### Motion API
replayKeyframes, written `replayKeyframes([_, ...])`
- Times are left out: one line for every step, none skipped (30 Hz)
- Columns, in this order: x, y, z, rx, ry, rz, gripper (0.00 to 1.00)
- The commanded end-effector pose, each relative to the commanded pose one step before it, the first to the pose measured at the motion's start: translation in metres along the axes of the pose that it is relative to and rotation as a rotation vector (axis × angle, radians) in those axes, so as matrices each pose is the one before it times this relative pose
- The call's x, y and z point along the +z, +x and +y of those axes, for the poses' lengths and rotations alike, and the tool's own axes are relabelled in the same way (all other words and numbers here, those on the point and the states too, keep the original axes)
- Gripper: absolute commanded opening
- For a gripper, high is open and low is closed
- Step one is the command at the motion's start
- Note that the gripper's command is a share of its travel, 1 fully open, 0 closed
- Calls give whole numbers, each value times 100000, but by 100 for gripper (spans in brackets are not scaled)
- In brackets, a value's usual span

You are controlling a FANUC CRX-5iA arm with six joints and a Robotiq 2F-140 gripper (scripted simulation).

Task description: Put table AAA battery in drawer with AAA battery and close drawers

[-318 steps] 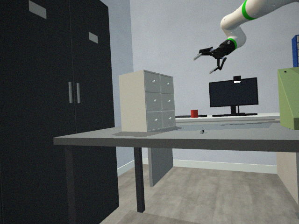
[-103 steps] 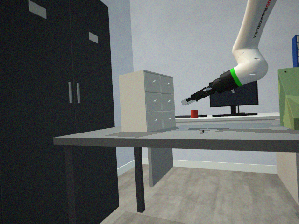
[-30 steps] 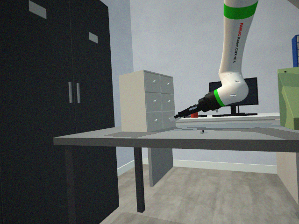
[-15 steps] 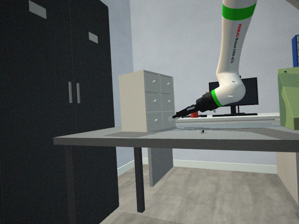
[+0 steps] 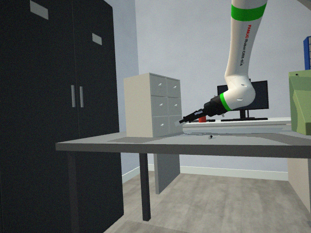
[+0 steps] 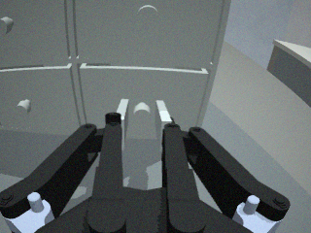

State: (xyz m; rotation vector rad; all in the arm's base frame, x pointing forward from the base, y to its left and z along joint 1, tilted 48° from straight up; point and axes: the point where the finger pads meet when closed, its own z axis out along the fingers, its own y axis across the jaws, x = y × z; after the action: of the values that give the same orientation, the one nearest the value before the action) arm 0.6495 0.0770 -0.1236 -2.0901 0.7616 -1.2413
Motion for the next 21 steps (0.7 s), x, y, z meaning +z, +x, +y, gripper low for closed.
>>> replayKeyframes([1,23,13,-22,-11,28,20])
replayKeyframes([0,0,0,0,0,0,20])
replayKeyframes([0,0,0,0,0,0,20])
replayKeyframes([0,0,0,0,0,0,20])
replayKeyframes([0,0,0,0,0,0,20])
replayKeyframes([0,0,0,0,0,0,20])
replayKeyframes([0,0,0,0,0,0,20])
replayKeyframes([0,0,0,0,0,0,8])
replayKeyframes([0,0,0,0,0,0,8])
replayKeyframes([0,0,0,0,0,0,8])
replayKeyframes([0,0,0,0,0,0,8])
replayKeyframes([0,0,0,0,0,0,8])
replayKeyframes([0,0,0,0,0,0,8])
replayKeyframes([0,0,0,0,0,0,8])
replayKeyframes([0,0,0,0,0,0,8])
replayKeyframes([0,0,0,0,0,0,8])
replayKeyframes([0,0,0,0,0,0,8])
replayKeyframes([0,0,0,0,0,0,8])
replayKeyframes([0,0,0,0,0,0,8])
replayKeyframes([0,0,0,0,0,0,8])
replayKeyframes([0,0,0,0,0,0,8])
